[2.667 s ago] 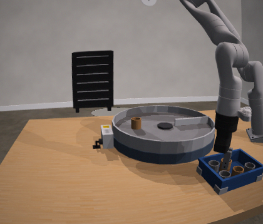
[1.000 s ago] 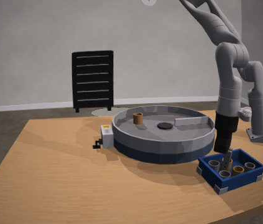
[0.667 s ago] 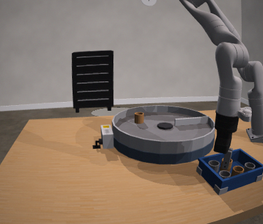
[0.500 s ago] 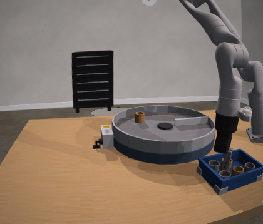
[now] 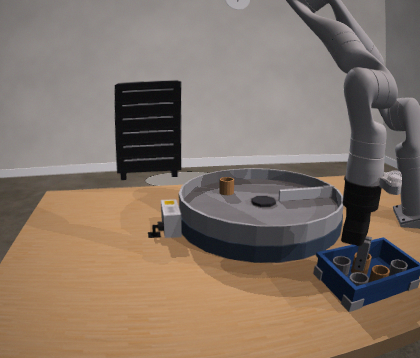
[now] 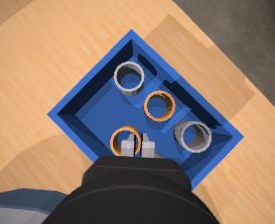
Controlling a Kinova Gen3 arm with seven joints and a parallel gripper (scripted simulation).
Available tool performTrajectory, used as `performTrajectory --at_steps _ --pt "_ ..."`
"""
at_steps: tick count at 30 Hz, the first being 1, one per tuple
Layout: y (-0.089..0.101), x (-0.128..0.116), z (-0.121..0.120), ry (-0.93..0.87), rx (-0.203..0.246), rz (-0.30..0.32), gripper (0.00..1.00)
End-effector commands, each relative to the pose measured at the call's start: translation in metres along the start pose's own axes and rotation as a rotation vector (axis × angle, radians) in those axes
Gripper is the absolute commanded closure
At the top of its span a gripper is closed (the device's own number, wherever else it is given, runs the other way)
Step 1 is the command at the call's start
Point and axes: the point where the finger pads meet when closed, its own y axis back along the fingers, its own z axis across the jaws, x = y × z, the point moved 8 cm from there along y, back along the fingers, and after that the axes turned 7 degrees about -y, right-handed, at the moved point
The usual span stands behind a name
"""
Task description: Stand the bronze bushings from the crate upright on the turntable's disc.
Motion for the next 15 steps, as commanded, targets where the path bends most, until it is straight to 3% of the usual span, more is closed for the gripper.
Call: performTrajectory --at_steps 1,15 --pt "0.001 0.0 0.0 0.0 -0.002 0.0 1.0" --pt "0.023 0.0 0.0 0.0 -0.002 0.0 1.0"
